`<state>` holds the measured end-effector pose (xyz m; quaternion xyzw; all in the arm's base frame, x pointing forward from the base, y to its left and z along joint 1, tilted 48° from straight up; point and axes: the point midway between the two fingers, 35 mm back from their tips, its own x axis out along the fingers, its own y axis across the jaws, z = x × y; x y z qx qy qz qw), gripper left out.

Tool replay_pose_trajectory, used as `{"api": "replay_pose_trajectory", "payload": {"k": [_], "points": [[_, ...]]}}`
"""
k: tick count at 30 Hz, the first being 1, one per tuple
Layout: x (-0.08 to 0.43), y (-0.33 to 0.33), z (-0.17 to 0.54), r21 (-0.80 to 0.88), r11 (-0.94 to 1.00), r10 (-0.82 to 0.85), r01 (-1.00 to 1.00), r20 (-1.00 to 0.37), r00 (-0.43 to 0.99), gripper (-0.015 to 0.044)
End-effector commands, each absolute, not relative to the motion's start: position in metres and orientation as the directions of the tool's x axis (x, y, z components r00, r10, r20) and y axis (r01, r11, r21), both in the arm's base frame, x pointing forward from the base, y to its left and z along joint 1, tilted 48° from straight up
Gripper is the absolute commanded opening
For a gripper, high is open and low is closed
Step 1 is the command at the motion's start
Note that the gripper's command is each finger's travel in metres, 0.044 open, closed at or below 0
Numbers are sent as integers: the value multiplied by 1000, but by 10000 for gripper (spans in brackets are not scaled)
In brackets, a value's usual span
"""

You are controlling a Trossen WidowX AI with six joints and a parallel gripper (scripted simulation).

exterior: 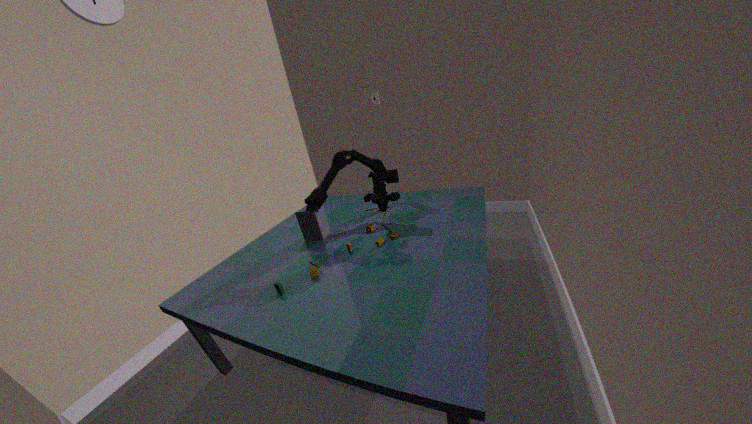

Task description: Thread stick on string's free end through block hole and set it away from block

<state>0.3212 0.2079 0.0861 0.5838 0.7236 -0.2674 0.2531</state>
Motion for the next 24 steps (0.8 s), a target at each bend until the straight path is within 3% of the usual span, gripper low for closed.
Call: {"api": "replay_pose_trajectory", "payload": {"k": [1,24], "points": [[323,211,92,-90,171,713,981,-676,-186,0],[321,231,114,-89,171,714,981,-675,-186,0]]}}
